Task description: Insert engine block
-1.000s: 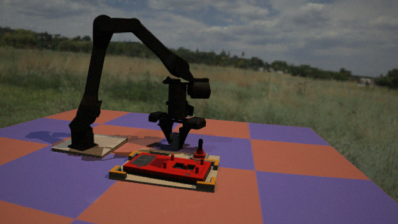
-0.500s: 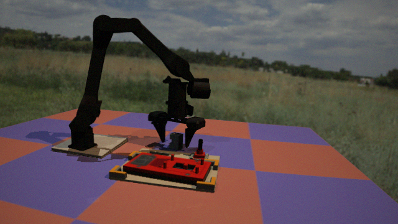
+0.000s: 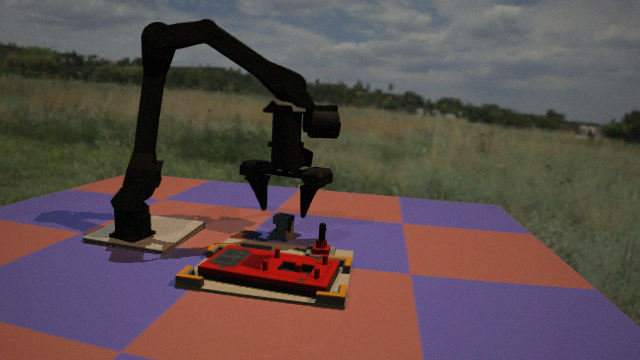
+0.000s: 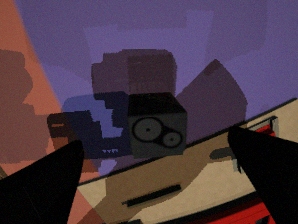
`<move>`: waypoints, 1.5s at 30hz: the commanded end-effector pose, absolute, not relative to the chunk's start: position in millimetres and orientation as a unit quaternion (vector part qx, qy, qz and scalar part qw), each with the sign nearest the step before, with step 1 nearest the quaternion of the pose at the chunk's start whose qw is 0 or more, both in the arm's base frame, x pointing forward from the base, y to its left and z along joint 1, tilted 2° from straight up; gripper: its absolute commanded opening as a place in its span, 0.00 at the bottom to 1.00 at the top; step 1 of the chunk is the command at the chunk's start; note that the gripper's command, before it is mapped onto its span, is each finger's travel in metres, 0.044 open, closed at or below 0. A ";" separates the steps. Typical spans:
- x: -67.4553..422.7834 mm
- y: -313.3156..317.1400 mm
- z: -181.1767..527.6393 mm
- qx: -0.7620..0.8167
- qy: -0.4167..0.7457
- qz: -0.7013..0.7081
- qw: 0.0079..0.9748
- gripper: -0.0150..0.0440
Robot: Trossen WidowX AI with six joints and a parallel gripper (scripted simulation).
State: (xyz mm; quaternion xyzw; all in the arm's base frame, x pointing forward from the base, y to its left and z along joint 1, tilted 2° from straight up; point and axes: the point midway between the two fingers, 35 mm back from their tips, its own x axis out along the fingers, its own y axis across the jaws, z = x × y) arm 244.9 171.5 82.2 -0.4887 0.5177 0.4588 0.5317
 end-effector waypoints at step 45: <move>247.6 172.8 68.8 -0.485 0.520 0.456 0.536 1.00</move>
